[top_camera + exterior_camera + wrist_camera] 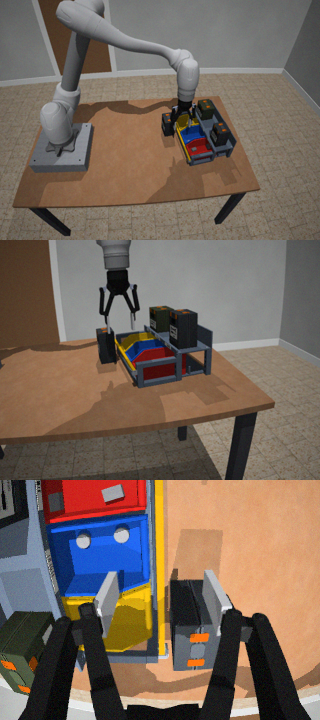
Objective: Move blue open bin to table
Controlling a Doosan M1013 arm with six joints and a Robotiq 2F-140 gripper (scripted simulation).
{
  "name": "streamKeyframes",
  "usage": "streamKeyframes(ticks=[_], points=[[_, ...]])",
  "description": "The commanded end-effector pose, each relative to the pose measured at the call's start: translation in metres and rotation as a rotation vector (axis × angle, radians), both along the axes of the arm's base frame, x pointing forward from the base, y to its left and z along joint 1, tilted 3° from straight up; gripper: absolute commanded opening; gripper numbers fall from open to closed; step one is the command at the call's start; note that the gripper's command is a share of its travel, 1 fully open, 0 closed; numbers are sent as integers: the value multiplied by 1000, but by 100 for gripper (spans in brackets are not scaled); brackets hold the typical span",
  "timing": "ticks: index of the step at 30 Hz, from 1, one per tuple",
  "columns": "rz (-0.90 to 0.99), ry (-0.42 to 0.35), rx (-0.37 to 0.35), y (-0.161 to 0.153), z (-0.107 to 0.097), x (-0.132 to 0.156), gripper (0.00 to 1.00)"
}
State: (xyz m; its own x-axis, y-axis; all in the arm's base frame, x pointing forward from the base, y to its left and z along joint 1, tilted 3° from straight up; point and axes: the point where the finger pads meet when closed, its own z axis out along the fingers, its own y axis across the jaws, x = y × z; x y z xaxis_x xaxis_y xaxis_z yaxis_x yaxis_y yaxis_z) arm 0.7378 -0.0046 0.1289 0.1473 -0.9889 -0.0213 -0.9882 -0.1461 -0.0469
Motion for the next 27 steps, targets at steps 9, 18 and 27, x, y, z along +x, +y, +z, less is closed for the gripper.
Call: streamKeyframes(ticks=[9,18,27], points=[[260,-7,-11,0,2,0,57],[268,-8,-11,0,2,0,57],[300,-9,-13,0,2,0,57]])
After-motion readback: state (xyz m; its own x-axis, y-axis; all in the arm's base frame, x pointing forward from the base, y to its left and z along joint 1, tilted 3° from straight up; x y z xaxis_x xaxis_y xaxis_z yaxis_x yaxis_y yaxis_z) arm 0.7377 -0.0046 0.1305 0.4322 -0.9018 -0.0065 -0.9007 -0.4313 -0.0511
